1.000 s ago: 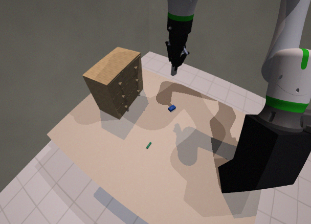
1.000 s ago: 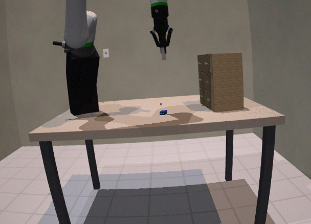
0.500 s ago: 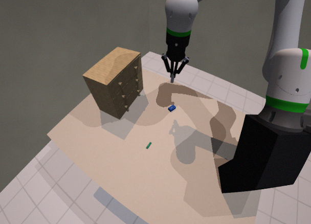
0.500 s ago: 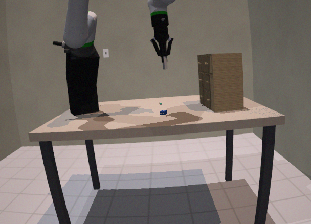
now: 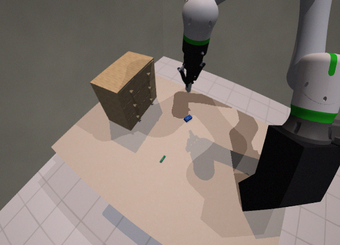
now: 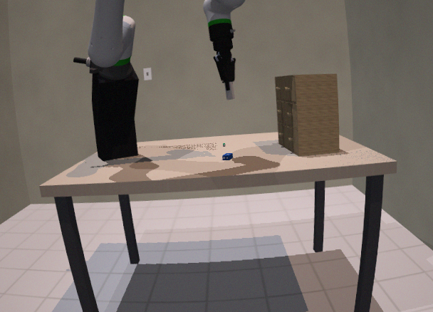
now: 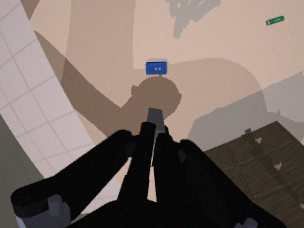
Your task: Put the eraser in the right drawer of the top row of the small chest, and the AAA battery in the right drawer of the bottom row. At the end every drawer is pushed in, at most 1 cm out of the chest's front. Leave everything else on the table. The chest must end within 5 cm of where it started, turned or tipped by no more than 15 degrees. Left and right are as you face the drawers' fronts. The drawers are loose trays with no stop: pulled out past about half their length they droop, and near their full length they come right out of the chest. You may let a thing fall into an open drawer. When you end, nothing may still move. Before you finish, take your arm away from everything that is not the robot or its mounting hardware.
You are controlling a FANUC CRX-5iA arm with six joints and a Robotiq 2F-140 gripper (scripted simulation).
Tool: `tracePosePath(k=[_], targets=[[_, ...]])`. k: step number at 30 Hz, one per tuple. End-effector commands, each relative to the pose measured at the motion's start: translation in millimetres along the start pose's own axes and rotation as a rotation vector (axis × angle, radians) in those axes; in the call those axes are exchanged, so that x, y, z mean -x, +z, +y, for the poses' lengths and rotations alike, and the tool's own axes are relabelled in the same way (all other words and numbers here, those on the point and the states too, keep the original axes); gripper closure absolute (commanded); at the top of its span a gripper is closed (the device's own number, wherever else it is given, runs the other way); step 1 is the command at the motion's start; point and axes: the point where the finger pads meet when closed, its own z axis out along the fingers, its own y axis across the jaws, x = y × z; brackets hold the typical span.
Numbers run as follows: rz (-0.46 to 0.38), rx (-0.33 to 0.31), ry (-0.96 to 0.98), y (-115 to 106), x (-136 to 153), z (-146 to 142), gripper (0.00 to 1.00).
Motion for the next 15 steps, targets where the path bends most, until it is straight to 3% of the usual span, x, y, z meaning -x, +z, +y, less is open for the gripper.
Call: tracePosePath(k=[1,2,10,15], targets=[[0.035,0.036,-0.187,0.0,0.5,-0.2,1.00],[0.040,0.045,-0.315,0.1,0.6,-0.1,1.00],[0.056,0.099,-0.624,3.1,2.5,1.7,1.00],[0.021,0.124,-0.654,7.5,5.4,4.6,1.00]])
